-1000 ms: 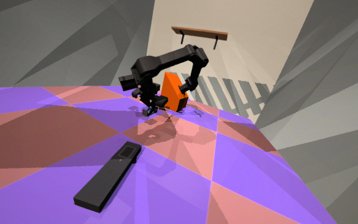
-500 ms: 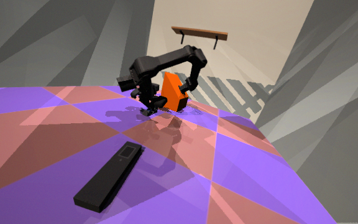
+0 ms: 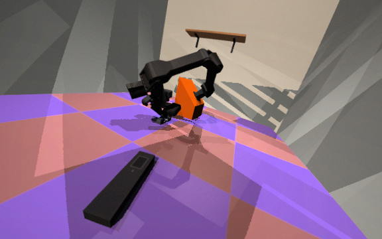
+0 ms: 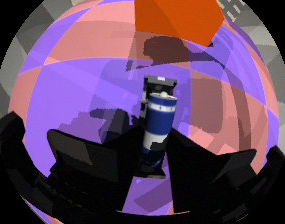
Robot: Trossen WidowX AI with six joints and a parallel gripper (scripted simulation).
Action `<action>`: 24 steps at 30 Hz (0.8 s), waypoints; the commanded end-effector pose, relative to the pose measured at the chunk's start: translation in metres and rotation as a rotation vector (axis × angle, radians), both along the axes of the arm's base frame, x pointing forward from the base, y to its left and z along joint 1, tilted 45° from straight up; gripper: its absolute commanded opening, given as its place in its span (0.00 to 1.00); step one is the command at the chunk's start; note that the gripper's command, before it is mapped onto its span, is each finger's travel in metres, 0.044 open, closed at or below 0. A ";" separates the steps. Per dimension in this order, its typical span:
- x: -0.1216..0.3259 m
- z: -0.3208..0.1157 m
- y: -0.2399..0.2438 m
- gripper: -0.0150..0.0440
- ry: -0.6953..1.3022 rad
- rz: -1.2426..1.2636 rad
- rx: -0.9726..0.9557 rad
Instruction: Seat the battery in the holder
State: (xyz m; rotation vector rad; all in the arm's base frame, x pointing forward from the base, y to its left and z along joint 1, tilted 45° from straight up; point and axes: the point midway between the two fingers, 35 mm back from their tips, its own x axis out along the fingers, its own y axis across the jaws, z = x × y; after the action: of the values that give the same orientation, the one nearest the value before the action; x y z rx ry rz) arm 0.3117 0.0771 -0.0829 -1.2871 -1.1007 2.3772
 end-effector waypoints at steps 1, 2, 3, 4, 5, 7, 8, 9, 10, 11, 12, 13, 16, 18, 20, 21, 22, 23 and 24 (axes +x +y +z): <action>0.005 -0.001 0.001 0.38 -0.010 -0.005 0.002; 0.005 -0.001 0.001 0.38 -0.010 -0.005 0.002; 0.005 -0.001 0.001 0.38 -0.011 -0.005 0.002; 0.005 -0.001 0.001 0.38 -0.013 -0.007 0.002; 0.005 -0.001 0.001 0.38 -0.015 -0.009 0.002; 0.005 -0.002 0.001 0.38 -0.023 -0.014 0.003; 0.005 -0.002 0.001 0.38 -0.028 -0.017 0.004; 0.005 -0.002 0.001 0.38 -0.031 -0.019 0.004; 0.005 -0.003 0.001 0.38 -0.035 -0.022 0.005; 0.005 -0.003 0.001 0.38 -0.039 -0.025 0.005; 0.005 -0.003 0.001 0.38 -0.042 -0.028 0.005; 0.005 -0.004 0.001 0.38 -0.045 -0.031 0.006; 0.005 -0.004 0.001 0.38 -0.055 -0.040 0.007; 0.004 -0.005 0.001 0.38 -0.062 -0.047 0.007; 0.004 -0.006 0.001 0.38 -0.068 -0.053 0.007; 0.004 -0.006 0.001 0.38 -0.071 -0.057 0.008; 0.004 -0.006 0.001 0.38 -0.074 -0.060 0.008; 0.004 -0.006 0.001 0.38 -0.077 -0.063 0.008; 0.004 -0.007 0.001 0.38 -0.080 -0.066 0.008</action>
State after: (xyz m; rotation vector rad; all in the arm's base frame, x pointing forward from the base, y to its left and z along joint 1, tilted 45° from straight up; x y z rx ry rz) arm 0.3092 0.0773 -0.0874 -1.3543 -1.0770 2.3207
